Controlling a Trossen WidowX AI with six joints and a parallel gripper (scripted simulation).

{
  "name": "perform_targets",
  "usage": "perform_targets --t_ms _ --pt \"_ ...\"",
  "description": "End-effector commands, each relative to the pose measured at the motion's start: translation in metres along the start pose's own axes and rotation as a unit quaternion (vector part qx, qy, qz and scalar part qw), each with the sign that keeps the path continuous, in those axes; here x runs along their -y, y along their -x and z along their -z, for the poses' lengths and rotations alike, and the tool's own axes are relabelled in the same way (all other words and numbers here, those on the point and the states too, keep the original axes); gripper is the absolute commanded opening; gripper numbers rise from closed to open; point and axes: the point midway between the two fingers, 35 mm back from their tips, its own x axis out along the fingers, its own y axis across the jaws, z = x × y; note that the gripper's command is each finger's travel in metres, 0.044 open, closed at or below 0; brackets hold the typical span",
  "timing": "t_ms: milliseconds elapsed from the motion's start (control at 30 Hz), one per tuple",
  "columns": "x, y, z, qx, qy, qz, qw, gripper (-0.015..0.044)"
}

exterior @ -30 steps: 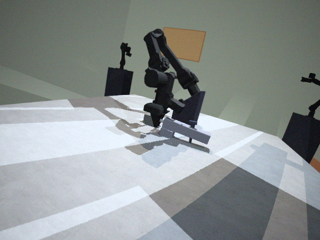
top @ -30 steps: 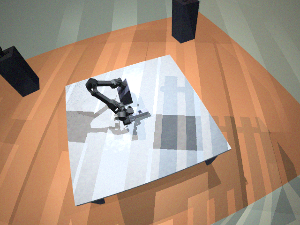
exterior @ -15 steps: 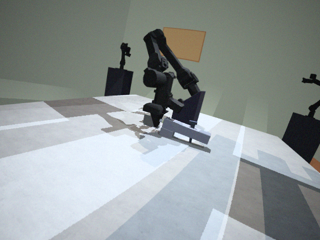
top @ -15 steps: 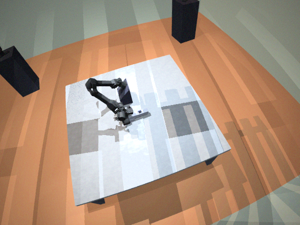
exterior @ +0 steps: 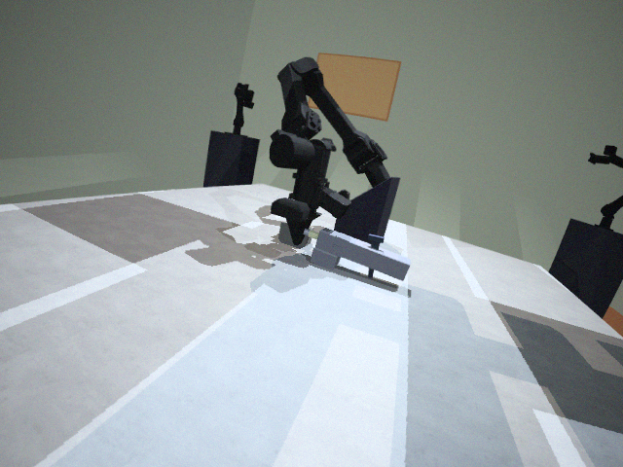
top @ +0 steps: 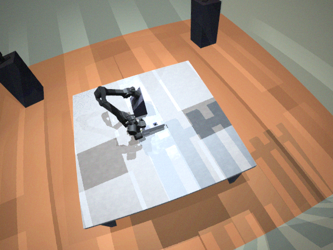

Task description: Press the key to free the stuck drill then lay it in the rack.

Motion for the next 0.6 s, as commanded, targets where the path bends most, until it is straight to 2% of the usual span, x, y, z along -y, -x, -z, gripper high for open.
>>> perform_targets --t_ms 0,433,567 --pt "0.002 0.003 0.009 -0.002 -0.001 0.004 1.0 0.0" --pt "0.003 0.006 0.028 -0.003 -0.001 0.004 1.0 0.0" --pt "0.0 0.002 0.022 -0.002 0.0 -0.002 1.0 0.0105"
